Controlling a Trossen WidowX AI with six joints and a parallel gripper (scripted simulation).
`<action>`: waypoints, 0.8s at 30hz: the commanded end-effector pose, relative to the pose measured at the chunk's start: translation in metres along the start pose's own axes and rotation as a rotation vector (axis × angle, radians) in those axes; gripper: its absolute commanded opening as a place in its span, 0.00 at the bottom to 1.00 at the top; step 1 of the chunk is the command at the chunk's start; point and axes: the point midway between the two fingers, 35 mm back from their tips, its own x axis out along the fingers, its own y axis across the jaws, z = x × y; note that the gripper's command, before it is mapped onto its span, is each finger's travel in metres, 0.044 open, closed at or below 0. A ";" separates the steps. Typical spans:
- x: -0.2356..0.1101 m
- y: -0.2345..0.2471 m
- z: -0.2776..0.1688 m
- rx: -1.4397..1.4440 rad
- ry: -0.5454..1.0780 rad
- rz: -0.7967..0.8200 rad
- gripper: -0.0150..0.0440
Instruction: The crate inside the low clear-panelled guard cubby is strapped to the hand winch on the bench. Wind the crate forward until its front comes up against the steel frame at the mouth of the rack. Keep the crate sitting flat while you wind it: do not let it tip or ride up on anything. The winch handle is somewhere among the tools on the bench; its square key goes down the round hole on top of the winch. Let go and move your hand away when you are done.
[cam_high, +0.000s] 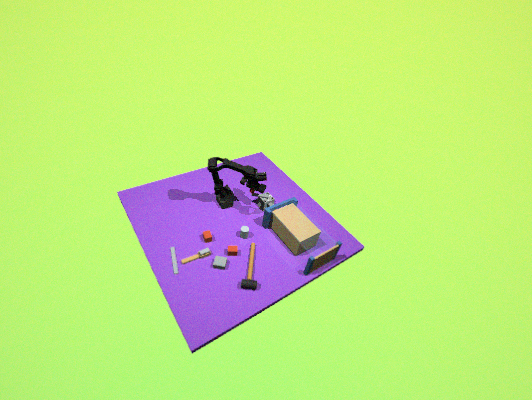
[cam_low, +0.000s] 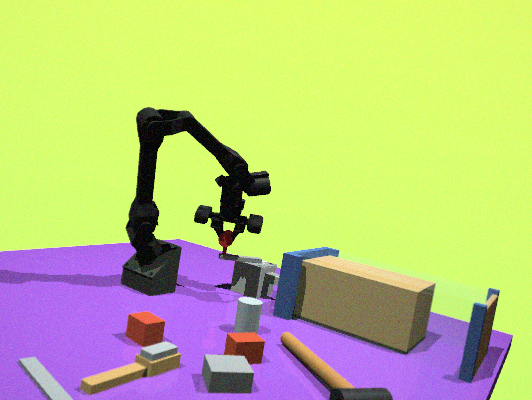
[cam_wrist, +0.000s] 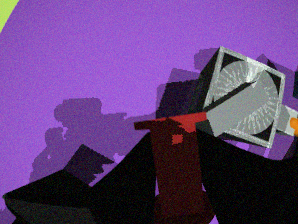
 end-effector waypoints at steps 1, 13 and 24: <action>-0.004 -0.007 -0.013 0.011 0.027 -0.015 0.25; -0.010 -0.016 -0.024 0.011 0.028 -0.016 0.25; -0.015 -0.025 -0.033 0.012 0.028 -0.016 0.25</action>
